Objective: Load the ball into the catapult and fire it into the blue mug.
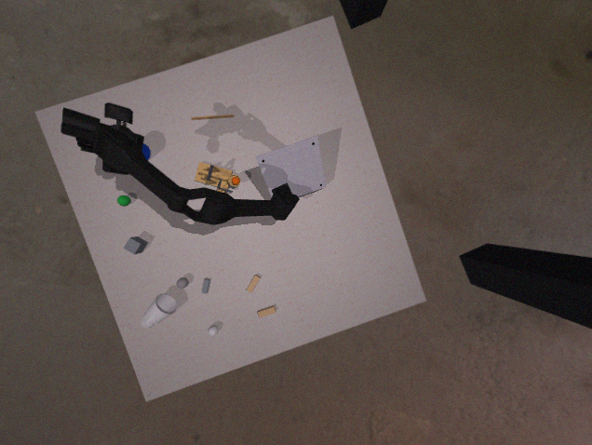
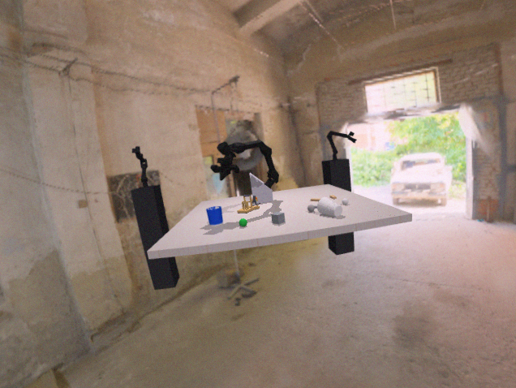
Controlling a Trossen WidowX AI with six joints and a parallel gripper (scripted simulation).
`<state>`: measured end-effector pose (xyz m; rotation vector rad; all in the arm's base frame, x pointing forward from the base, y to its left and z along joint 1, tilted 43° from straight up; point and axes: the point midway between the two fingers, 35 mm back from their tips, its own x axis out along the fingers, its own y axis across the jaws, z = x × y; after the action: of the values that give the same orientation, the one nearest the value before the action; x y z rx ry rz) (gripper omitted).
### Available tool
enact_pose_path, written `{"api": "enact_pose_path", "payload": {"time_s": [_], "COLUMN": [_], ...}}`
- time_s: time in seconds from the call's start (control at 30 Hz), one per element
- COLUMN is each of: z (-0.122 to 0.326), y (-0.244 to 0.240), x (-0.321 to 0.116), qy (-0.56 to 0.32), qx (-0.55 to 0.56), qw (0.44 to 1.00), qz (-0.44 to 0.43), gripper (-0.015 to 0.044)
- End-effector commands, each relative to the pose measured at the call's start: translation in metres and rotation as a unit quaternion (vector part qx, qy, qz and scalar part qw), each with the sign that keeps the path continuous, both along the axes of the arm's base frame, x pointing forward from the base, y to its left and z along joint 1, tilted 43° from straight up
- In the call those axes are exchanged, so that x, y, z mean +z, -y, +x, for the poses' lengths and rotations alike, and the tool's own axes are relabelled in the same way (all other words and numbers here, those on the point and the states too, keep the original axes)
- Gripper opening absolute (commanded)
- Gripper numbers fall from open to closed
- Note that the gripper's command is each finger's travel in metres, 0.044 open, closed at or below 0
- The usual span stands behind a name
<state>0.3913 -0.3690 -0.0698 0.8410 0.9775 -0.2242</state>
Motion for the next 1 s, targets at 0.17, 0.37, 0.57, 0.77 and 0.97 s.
{"api": "enact_pose_path", "payload": {"time_s": [0.17, 0.37, 0.57, 0.77, 0.97], "z": [-0.003, -0.012, -0.024, -0.040, -0.060], "y": [-0.046, -0.078, -0.110, -0.141, -0.170], "x": [0.010, 0.013, 0.016, 0.020, 0.025], "qy": [-0.040, -0.069, -0.095, -0.118, -0.138], "qx": [0.106, 0.184, 0.265, 0.347, 0.430], "qw": [0.992, 0.978, 0.955, 0.924, 0.883], "qz": [-0.047, -0.073, -0.094, -0.112, -0.125], "gripper": [0.0000, 0.0000, 0.0000, 0.0000, 0.0000]}}
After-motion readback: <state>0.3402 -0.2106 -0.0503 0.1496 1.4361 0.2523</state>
